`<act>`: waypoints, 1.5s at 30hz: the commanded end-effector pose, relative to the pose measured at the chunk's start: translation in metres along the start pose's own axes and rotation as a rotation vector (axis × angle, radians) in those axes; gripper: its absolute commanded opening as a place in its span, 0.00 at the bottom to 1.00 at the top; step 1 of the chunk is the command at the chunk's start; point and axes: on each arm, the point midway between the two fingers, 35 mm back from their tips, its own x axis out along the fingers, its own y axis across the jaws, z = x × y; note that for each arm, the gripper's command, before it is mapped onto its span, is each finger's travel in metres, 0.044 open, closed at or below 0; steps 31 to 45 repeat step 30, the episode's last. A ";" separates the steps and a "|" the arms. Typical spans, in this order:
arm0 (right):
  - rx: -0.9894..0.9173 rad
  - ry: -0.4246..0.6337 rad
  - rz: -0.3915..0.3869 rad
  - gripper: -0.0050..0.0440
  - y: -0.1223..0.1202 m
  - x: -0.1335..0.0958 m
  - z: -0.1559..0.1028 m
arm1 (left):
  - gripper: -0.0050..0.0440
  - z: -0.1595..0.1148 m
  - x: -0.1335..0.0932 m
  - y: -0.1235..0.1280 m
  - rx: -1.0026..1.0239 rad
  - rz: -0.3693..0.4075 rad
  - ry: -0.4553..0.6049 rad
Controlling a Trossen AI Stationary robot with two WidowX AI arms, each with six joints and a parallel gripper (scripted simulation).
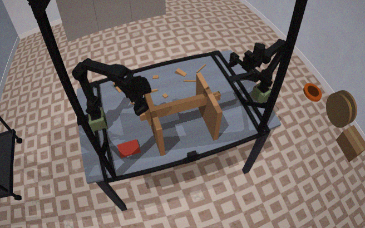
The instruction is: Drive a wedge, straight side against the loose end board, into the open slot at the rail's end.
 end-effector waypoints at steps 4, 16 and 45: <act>0.000 0.001 0.000 1.00 0.000 0.000 0.000 | 0.44 0.006 -0.005 0.014 -0.608 -0.117 0.302; 0.000 0.001 0.000 1.00 0.000 0.000 0.000 | 0.93 0.034 -0.042 0.029 -1.548 -0.186 0.822; 0.000 0.001 0.000 1.00 0.000 0.000 0.000 | 1.00 0.035 -0.043 0.030 -1.568 -0.187 0.836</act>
